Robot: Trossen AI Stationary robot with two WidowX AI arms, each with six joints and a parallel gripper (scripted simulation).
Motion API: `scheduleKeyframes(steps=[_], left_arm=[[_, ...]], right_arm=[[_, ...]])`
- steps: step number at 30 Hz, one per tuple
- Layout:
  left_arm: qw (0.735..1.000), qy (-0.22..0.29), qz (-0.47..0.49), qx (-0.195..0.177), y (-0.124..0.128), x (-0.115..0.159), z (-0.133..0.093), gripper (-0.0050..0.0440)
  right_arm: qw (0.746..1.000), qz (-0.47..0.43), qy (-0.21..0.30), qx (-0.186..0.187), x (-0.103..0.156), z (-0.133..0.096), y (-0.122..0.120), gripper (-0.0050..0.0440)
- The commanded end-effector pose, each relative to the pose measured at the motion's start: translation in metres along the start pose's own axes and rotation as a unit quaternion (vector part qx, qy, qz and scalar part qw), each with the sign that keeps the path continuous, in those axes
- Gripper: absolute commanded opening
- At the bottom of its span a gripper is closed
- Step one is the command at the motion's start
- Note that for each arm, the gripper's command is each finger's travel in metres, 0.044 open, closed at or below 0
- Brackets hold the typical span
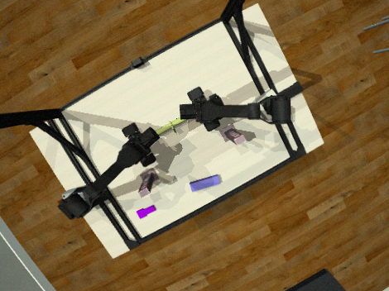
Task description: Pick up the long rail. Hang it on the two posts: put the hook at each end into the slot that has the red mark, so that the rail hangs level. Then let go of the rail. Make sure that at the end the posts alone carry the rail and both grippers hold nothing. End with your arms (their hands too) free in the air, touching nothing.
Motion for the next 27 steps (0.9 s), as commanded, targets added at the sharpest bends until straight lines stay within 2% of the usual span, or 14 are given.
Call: scheduleKeyframes(steps=[1,3,21,22,24,27], left_arm=[[1.0,-0.001,0.0,0.0,0.0,0.0,0.001,0.0104],[1.0,-0.001,0.0,0.0,0.0,0.0,0.001,0.0056],[1.0,-0.001,0.0,0.0,0.0,0.0,0.001,0.0056],[1.0,-0.001,0.0,0.0,0.0,0.0,-0.001,0.0032],[1.0,-0.001,0.0,0.0,0.0,0.001,-0.01,0.0],[1.0,-0.001,0.0,0.0,0.0,0.001,-0.032,0.0]], right_arm=[[1.0,0.0,-0.001,0.0,0.0,0.001,0.0,0.0104],[1.0,0.0,-0.001,0.0,0.0,0.001,0.0,0.0056],[1.0,0.0,-0.001,0.0,0.0,0.001,0.0,0.0056],[1.0,0.0,-0.001,0.0,0.0,0.0,0.0,0.0032],[1.0,0.0,-0.001,0.0,0.001,-0.01,0.0,0.0],[1.0,0.0,-0.001,0.0,0.001,-0.031,0.0,0.0]])
Point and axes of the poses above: on each arm, the point midway between the two fingers, 35 mm back from their tips, its own z axis out along the fingers, its own y axis across the jaws, x = y × z, the point moved 7 cm from there along -z, back along the fingers, and after that the axes turned 12 degrees about z, right-handed, at the moved point
